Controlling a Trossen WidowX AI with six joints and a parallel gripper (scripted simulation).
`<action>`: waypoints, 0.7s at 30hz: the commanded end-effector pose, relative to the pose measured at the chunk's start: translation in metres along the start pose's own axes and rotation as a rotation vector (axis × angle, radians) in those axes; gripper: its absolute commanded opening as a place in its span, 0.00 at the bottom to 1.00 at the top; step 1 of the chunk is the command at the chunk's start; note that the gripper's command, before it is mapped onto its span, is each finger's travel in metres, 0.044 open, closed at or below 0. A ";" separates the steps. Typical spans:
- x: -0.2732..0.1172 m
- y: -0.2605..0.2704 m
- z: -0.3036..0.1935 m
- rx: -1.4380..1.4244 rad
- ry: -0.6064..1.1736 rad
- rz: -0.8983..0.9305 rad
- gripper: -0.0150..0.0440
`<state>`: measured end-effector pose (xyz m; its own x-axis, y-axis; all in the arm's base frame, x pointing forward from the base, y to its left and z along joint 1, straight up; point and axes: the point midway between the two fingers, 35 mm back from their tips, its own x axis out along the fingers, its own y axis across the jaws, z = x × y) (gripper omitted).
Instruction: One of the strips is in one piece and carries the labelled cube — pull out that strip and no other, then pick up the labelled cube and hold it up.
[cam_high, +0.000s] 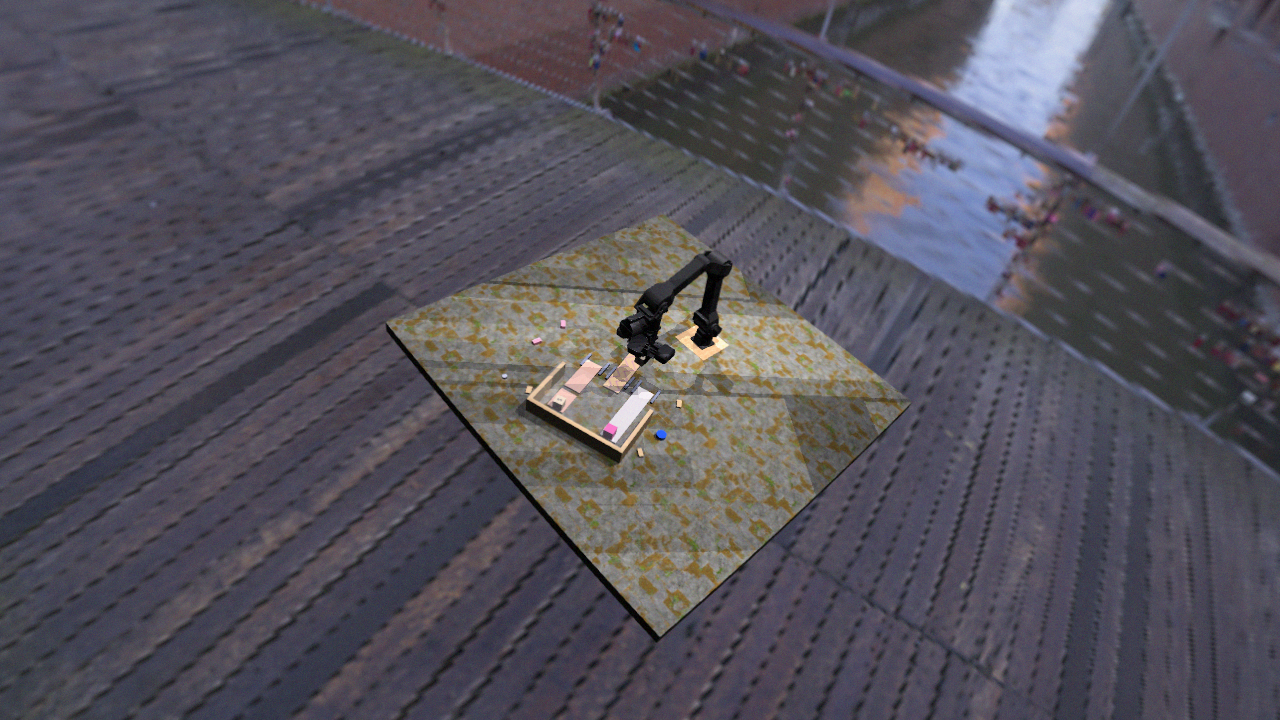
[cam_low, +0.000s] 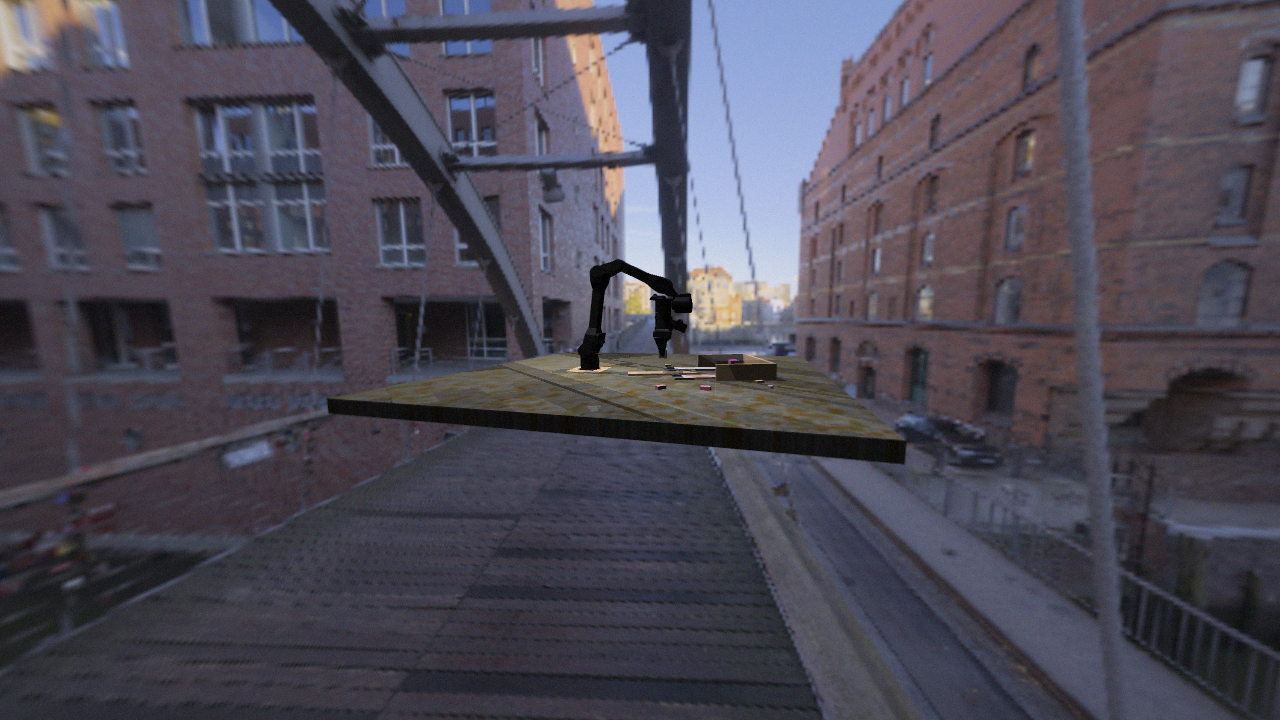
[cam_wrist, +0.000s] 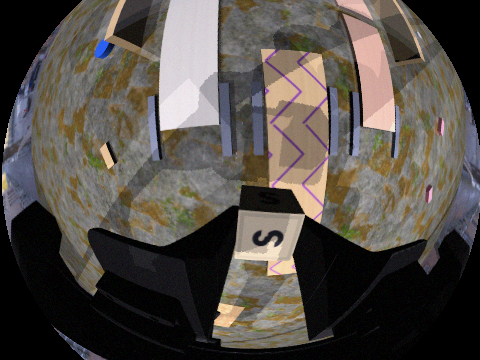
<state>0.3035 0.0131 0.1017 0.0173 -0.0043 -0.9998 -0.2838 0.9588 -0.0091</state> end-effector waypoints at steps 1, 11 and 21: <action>-0.018 0.000 0.000 0.004 -0.009 -0.002 0.25; -0.031 0.000 -0.001 0.004 -0.009 -0.002 0.25; -0.031 0.000 -0.001 0.004 -0.009 -0.002 0.25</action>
<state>0.3021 0.0132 0.1317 0.0272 -0.0039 -0.9996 -0.2837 0.9588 -0.0115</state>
